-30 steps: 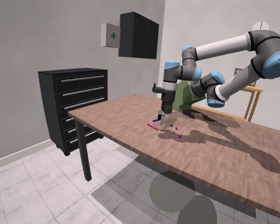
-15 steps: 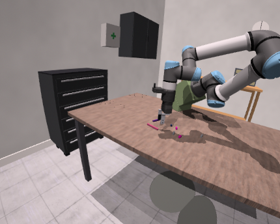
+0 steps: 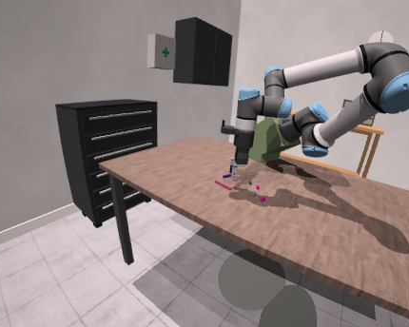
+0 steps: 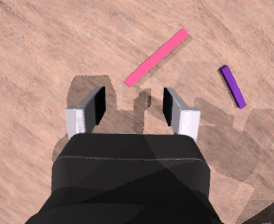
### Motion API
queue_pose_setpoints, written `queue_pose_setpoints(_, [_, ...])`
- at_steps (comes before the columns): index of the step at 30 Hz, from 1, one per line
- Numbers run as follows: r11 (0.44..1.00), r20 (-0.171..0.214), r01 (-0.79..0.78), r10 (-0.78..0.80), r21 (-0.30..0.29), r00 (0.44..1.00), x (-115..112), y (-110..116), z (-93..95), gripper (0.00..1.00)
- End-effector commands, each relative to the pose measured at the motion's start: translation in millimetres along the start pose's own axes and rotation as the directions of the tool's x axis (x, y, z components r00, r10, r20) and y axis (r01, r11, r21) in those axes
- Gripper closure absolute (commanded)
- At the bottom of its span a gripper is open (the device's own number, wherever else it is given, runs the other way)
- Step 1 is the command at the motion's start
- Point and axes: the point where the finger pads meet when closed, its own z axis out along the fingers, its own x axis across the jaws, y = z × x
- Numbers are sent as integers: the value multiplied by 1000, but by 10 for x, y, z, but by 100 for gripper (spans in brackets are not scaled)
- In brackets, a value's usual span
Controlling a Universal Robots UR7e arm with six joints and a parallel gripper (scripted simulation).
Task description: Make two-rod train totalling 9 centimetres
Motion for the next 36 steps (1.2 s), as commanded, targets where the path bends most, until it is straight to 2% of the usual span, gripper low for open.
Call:
queue_pose_setpoints(1, [994, 0, -107, 107, 1, 994, 81, -35, -7, 0])
queue_pose_setpoints(7, [936, 0, -351, 351, 2, 936, 273, -94, -12, 0])
queue_pose_setpoints(13, [820, 1, -572, 572, 2, 820, 459, -131, -16, 0])
queue_pose_setpoints(15, [820, 1, -572, 572, 2, 820, 459, -131, -16, 0])
queue_pose_setpoints(22, [602, 1, -798, 798, 1, 602, 682, -153, -18, 0])
queue_pose_setpoints(29, [378, 1, -926, 926, -1, 378, 851, -153, -17, 0])
queue_pose_setpoints(30, [351, 1, -936, 936, -1, 351, 868, -152, -17, 0])
queue_pose_setpoints(32, [351, 1, -936, 936, -1, 351, 868, -152, -17, 0])
queue_pose_setpoints(36, [269, 0, -963, 963, -1, 269, 921, -148, -16, 0])
